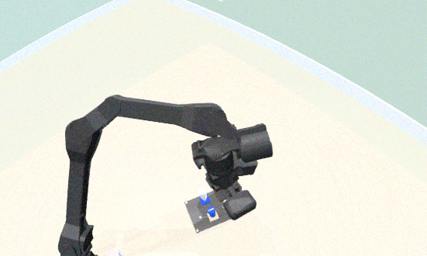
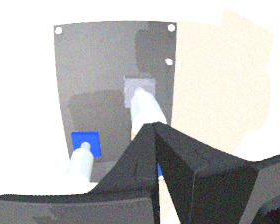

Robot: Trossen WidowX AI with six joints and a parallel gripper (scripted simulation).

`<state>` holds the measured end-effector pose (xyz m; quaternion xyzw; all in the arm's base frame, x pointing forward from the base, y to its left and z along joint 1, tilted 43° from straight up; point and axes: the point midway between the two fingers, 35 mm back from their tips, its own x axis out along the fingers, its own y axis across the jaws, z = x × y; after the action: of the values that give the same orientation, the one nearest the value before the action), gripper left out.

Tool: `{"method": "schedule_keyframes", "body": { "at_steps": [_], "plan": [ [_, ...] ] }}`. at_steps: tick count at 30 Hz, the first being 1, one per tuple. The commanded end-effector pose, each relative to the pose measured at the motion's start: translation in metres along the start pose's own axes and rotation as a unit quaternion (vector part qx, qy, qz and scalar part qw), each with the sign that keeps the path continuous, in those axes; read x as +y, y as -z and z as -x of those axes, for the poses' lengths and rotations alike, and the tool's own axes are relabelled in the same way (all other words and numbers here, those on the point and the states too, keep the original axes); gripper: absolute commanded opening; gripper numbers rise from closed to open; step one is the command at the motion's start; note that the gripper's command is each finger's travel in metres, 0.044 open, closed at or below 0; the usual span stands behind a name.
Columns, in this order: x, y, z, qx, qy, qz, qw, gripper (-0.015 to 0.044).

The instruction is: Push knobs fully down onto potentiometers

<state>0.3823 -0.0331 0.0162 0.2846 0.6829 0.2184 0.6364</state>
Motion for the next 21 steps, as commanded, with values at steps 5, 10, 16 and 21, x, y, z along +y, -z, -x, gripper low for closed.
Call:
{"method": "schedule_keyframes", "body": {
  "at_steps": [5, 10, 16, 21],
  "plan": [
    [0.0004, -0.0001, -0.0016, -0.001, -0.001, -0.003, 1.0, 0.0],
    [0.0004, -0.0001, -0.0029, -0.001, -0.001, -0.003, 1.0, 0.0],
    [0.0005, -0.0002, -0.0045, -0.001, -0.001, -0.003, 1.0, 0.0],
    [0.0005, -0.0002, -0.0059, -0.001, -0.001, -0.003, 1.0, 0.0]
  ]
}}
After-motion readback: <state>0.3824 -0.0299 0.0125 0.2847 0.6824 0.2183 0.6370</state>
